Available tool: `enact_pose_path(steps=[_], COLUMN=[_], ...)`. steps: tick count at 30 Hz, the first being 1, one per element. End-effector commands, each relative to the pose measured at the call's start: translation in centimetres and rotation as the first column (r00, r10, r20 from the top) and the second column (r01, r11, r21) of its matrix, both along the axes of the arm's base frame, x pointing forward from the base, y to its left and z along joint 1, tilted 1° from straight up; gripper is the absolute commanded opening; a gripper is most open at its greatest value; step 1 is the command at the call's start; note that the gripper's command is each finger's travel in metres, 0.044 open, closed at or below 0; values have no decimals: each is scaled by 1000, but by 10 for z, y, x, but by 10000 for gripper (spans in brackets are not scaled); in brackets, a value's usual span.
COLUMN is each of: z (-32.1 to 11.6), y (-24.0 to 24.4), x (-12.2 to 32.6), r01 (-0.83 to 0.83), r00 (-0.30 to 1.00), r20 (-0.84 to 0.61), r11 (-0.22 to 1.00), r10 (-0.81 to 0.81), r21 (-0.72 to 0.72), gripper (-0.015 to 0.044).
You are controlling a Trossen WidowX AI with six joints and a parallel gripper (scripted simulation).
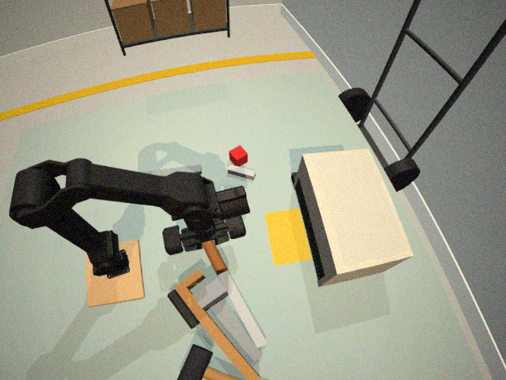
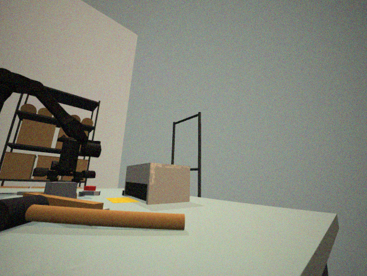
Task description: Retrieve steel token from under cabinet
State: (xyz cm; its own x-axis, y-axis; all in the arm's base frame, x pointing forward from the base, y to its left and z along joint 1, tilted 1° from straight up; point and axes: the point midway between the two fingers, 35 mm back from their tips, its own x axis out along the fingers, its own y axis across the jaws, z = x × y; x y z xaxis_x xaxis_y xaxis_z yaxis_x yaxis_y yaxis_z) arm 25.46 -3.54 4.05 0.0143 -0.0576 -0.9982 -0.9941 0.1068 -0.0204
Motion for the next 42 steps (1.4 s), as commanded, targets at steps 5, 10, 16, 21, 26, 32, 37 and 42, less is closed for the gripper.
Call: enact_pose_path(steps=[5,10,16,21,26,32,37,42], z=[0,-1,-1,-3,-2,-2,-2,-2], y=[0,-1,-2,-3,-4,-4,-4,-4], x=[0,0,0,0,-1,-1,-1,-1], r01=[0,8,11,-88,-51,-51,-51,-57], r00=[1000,1000,1000,996,999,999,999,998], r20=[0,-1,-1,-3,-5,-5,-5,-5], r11=[1000,999,999,995,998,998,998,998], r10=[0,-8,-11,88,51,51,51,57], r21=[12,38,38,37,31,31,31,31], gripper=[253,270,270,270,165,125,52,0])
